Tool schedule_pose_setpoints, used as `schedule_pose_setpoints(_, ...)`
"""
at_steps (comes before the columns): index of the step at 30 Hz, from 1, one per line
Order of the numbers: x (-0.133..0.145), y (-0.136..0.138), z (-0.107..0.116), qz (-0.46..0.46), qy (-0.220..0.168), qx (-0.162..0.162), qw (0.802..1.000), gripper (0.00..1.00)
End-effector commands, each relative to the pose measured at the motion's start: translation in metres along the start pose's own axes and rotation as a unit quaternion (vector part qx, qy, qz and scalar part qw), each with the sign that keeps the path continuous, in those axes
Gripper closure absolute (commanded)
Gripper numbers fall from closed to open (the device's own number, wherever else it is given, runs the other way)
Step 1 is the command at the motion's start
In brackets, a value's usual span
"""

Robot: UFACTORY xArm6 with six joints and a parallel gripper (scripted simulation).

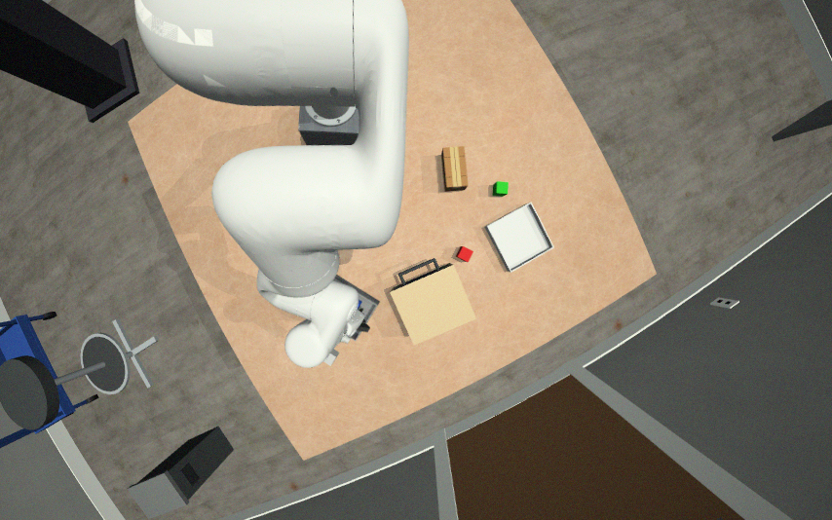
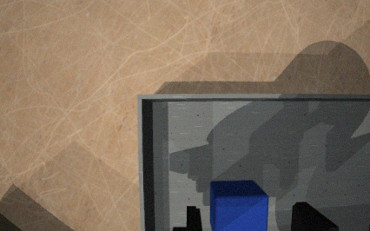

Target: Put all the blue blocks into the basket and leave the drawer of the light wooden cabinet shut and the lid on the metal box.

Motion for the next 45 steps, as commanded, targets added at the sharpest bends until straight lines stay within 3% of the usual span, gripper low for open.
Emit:
schedule_pose_setpoints(1, -0.001, -0.001, 0.002, 0.000, 0.002, -0.001, 1.000, 0.39)
schedule_pose_setpoints(45, -0.001, -0.001, -0.017, 0.000, 0.002, -0.001, 1.000, 0.39)
Point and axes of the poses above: the point where the finger pads meet when closed, its own z axis back along the fingers, its own y axis across the jaws, x = y × z, the point moved 7 cm from there along z, back along the fingers, and after that the axes turned 7 degrees about z, right-handed, at the moved point
